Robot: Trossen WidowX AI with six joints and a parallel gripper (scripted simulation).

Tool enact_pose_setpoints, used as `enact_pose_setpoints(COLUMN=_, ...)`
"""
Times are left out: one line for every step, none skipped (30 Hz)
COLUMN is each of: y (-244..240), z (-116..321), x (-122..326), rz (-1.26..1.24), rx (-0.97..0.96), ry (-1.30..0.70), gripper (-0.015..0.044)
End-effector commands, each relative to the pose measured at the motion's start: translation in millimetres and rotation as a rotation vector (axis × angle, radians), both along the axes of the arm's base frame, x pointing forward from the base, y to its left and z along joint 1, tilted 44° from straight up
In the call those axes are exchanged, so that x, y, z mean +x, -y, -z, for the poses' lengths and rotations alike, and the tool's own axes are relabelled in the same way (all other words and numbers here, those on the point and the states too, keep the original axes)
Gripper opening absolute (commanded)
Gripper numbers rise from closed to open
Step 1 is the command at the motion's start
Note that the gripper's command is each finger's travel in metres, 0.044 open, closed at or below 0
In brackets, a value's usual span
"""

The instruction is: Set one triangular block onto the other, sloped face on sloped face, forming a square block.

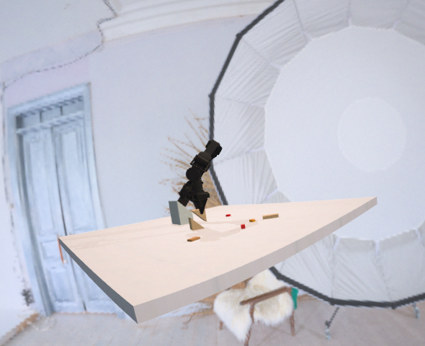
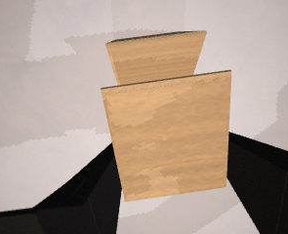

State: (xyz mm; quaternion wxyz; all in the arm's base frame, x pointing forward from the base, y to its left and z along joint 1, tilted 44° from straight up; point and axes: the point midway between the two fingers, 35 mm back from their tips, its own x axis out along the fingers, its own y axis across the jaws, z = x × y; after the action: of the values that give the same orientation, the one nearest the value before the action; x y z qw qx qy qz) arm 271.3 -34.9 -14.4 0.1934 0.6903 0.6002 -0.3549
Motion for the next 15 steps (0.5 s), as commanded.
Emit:
enact_pose_setpoints(y=-2.6, z=8.9, x=-2.0, rz=0.007, rx=0.005, ry=-0.007, gripper=0.0)
enact_pose_setpoints(y=-2.6, z=8.9, x=-2.0, rz=0.007, rx=0.005, ry=-0.007, gripper=0.0)
enact_pose_setpoints(y=-2.6, z=8.6, x=-1.8, rz=0.007, rx=0.006, ry=-0.006, gripper=0.0)
enact_pose_setpoints(y=-2.4, z=7.7, x=-1.4, rz=0.006, rx=0.01, ry=-0.004, gripper=0.0)
enact_pose_setpoints(y=-2.3, z=7.2, x=-1.2, rz=0.006, rx=0.012, ry=-0.003, gripper=0.0)
enact_pose_setpoints(y=-2.4, z=7.4, x=-1.3, rz=0.006, rx=0.012, ry=-0.003, gripper=0.0)
enact_pose_setpoints(y=-2.5, z=7.5, x=-1.5, rz=0.006, rx=0.012, ry=-0.004, gripper=0.0)
enact_pose_setpoints(y=-2.6, z=7.7, x=-1.6, rz=0.006, rx=0.013, ry=-0.005, gripper=0.0)
enact_pose_setpoints(y=-2.6, z=7.9, x=-1.8, rz=0.006, rx=0.013, ry=-0.005, gripper=0.0)
enact_pose_setpoints(y=-2.7, z=8.0, x=-1.8, rz=0.006, rx=0.013, ry=-0.005, gripper=0.0)
enact_pose_setpoints(y=-2.8, z=8.2, x=-1.8, rz=0.006, rx=0.013, ry=-0.005, gripper=0.0)
enact_pose_setpoints(y=-2.9, z=8.5, x=-1.8, rz=0.006, rx=0.013, ry=-0.005, gripper=0.0)
enact_pose_setpoints(y=-3.0, z=8.9, x=-1.8, rz=0.006, rx=0.013, ry=-0.005, gripper=0.0)
enact_pose_setpoints(y=-3.2, z=9.4, x=-1.8, rz=0.006, rx=0.013, ry=-0.005, gripper=0.0)
enact_pose_setpoints(y=-3.4, z=9.9, x=-1.8, rz=0.006, rx=0.013, ry=-0.005, gripper=0.0)
